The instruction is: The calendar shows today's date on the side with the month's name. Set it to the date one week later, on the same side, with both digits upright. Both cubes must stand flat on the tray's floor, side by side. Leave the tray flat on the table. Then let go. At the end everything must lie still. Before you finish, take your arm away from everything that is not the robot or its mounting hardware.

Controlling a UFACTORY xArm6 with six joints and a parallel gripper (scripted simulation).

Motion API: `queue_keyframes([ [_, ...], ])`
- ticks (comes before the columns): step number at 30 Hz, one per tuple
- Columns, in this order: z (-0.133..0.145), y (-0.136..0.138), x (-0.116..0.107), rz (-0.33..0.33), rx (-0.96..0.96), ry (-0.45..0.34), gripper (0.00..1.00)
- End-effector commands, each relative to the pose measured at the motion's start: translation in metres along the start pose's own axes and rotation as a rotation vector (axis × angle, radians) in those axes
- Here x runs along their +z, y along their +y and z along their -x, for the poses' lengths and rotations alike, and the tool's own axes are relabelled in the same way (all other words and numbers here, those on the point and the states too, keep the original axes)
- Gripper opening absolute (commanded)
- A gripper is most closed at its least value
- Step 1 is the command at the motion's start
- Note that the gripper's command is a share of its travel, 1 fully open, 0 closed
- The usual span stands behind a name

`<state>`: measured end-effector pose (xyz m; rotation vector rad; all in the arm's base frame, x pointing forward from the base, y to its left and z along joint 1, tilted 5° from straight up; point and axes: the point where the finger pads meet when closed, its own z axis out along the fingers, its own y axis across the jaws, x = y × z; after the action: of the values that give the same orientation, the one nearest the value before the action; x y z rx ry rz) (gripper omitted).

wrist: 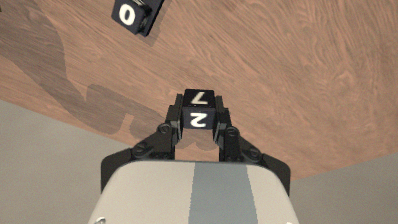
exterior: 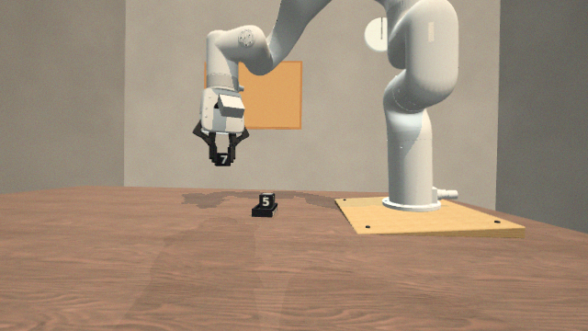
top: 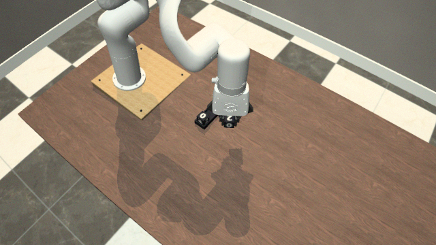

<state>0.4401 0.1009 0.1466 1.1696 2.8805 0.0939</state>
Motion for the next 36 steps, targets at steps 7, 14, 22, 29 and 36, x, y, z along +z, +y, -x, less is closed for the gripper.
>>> queue_keyframes([
  [7,-0.015,-0.007,-0.005,0.012,-0.356,0.003,0.29],
  [14,-0.023,-0.012,-0.006,0.012,-0.54,0.002,0.29],
  [22,-0.032,-0.018,-0.007,0.012,-0.774,0.0,0.29],
  [29,-0.039,-0.022,-0.008,0.012,-0.919,-0.001,0.29],
  [36,-0.049,-0.029,-0.009,0.012,-1.172,-0.002,0.29],
])
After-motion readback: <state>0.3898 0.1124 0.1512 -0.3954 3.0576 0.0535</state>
